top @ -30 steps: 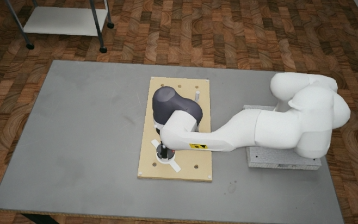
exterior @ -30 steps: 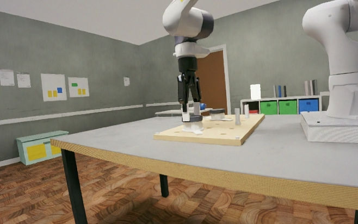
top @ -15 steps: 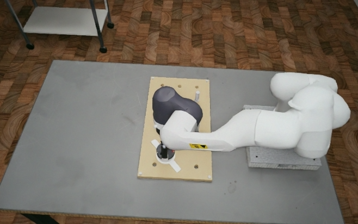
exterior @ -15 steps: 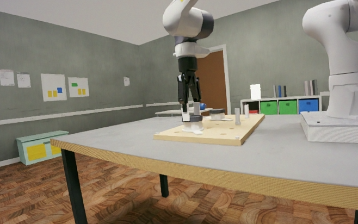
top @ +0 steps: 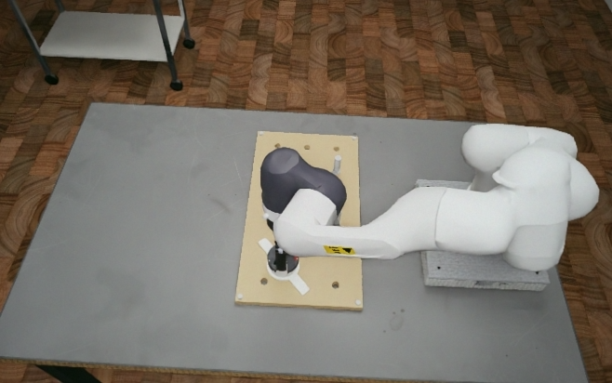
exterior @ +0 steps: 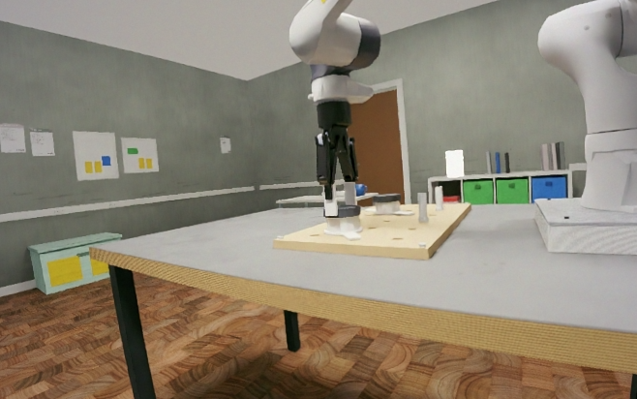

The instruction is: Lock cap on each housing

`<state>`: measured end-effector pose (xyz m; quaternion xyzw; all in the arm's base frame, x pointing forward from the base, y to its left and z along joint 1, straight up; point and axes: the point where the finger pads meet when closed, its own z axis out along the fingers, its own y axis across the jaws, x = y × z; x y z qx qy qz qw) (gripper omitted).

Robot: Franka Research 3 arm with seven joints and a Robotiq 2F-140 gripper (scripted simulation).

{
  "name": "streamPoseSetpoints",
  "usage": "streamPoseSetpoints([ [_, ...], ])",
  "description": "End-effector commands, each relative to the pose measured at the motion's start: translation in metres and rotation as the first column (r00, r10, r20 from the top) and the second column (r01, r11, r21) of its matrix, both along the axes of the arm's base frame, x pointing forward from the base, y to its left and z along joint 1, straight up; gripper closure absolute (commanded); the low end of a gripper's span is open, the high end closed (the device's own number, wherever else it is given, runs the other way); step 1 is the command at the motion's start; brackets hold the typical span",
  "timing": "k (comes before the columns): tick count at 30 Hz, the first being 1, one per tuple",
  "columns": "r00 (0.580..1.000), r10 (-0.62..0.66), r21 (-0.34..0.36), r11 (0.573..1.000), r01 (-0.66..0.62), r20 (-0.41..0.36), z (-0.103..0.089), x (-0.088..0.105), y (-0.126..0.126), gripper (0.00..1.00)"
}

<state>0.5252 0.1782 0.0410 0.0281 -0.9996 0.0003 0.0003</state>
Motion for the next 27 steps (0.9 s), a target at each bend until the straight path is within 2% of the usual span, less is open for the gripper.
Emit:
streamPoseSetpoints([
  [1,1.000,0.004,0.000,1.000,-0.004,0.001,-0.0007,0.0001,-0.0006,0.90],
  [20,1.000,0.010,0.000,1.000,-0.010,0.001,-0.0007,0.0001,-0.0006,0.90],
  [27,0.992,0.130,0.000,0.992,-0.130,0.000,-0.0008,0.0000,-0.0006,0.90],
])
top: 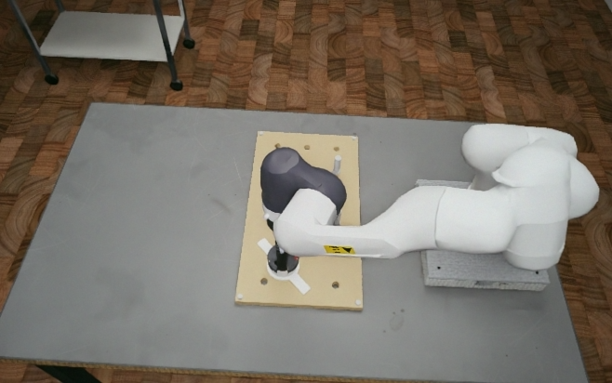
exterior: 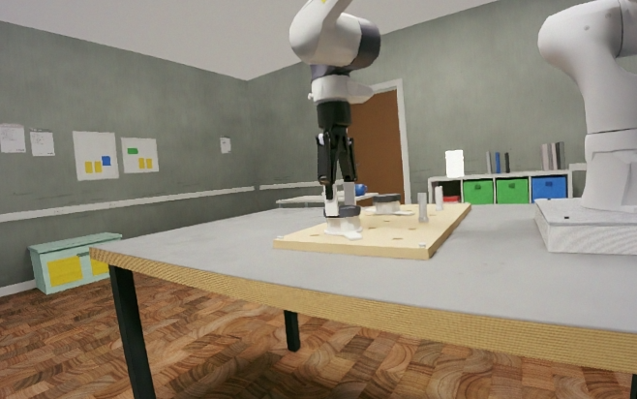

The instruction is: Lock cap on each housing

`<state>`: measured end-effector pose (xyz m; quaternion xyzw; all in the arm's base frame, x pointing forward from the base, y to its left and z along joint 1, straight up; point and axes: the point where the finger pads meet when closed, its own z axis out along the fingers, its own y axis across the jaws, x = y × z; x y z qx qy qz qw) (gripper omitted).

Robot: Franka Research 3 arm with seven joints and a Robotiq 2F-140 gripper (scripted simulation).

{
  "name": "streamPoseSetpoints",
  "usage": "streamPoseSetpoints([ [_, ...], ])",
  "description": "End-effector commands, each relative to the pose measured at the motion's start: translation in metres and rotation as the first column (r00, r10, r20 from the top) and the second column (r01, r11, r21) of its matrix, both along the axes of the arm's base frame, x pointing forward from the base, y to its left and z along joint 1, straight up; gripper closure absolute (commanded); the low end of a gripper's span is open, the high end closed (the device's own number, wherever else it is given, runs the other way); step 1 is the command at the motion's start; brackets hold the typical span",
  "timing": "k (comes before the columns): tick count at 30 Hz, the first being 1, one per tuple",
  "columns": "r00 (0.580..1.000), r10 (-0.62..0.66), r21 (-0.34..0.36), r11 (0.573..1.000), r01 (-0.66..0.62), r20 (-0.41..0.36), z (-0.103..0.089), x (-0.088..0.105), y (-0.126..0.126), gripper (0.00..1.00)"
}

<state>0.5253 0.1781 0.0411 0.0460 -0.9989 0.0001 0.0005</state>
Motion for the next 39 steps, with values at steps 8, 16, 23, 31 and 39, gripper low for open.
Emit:
streamPoseSetpoints([
  [8,0.970,0.242,0.000,0.970,-0.242,0.001,-0.001,0.000,-0.001,0.90],
  [16,0.955,0.296,0.000,0.955,-0.296,0.001,-0.001,0.000,-0.001,0.90],
  [23,0.955,0.296,0.000,0.955,-0.296,0.001,-0.001,0.001,0.000,0.90],
  [31,0.955,0.296,0.000,0.955,-0.296,0.001,-0.001,0.006,0.000,0.90],
  [39,0.955,0.296,0.000,0.955,-0.296,0.001,-0.001,0.011,0.000,0.90],
])
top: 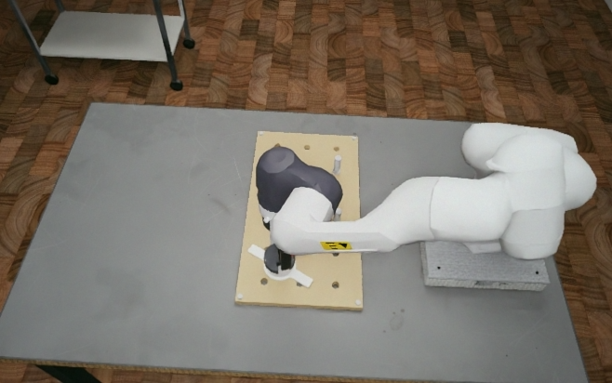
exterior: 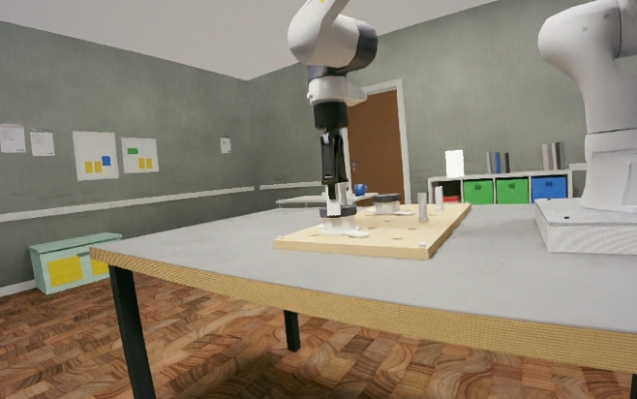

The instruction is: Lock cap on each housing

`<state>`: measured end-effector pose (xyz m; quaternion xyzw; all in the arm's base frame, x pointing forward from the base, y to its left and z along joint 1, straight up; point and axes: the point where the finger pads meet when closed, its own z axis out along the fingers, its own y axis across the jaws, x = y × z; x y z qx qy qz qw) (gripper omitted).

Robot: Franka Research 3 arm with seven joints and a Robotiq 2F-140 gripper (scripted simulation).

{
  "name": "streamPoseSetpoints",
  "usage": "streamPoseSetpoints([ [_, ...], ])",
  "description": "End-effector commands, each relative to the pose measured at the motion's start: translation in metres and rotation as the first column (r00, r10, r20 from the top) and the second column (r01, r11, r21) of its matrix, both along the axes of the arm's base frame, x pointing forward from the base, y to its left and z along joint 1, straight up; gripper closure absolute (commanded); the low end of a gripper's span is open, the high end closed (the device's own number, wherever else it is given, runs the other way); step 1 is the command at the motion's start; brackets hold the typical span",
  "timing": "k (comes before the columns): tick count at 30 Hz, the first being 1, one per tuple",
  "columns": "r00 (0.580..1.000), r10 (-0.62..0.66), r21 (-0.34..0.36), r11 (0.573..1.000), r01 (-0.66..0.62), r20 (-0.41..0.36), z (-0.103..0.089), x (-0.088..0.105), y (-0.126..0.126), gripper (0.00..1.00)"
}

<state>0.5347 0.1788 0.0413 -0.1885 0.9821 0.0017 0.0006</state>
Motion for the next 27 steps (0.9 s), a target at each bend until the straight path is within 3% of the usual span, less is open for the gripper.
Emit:
streamPoseSetpoints([
  [1,1.000,0.013,-0.004,1.000,-0.013,-0.001,-0.0010,0.0024,-0.0005,0.90],
  [27,1.000,0.013,-0.004,1.000,-0.013,-0.001,-0.0010,0.0046,-0.0008,0.90],
])
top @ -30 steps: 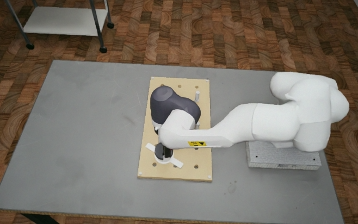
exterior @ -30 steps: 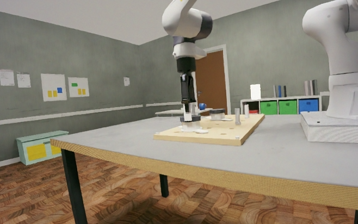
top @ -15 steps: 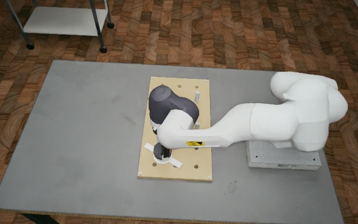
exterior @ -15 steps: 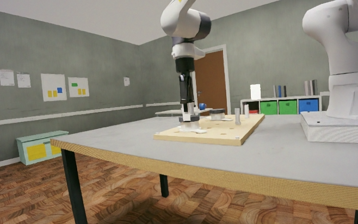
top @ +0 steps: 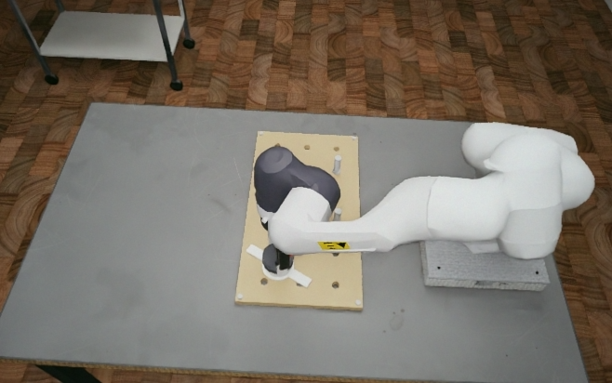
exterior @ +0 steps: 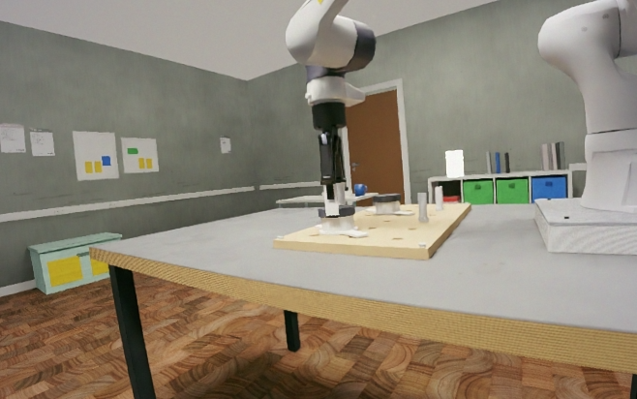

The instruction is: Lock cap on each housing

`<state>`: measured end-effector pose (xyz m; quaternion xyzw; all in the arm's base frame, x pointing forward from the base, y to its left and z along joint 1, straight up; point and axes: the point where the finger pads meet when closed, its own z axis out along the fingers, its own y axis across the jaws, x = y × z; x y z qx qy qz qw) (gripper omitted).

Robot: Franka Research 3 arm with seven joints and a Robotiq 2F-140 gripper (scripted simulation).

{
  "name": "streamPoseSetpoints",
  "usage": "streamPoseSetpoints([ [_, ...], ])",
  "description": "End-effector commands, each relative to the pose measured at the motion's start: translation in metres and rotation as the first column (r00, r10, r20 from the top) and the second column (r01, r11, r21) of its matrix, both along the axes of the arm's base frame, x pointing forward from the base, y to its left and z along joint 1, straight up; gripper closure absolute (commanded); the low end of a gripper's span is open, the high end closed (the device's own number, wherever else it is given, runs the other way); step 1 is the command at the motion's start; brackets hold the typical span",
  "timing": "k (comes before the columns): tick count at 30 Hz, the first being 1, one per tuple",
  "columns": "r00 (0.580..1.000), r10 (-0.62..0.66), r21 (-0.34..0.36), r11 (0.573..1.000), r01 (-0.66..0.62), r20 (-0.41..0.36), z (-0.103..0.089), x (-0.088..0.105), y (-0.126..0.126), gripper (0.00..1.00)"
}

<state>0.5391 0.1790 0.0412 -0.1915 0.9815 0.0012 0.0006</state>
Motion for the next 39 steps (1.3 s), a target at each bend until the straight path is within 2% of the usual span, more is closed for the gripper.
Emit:
streamPoseSetpoints([
  [1,1.000,0.007,-0.003,1.000,-0.007,-0.001,-0.001,0.000,-0.001,0.90],
  [39,1.000,0.007,-0.003,1.000,-0.007,-0.001,-0.001,0.001,-0.012,0.90],
])
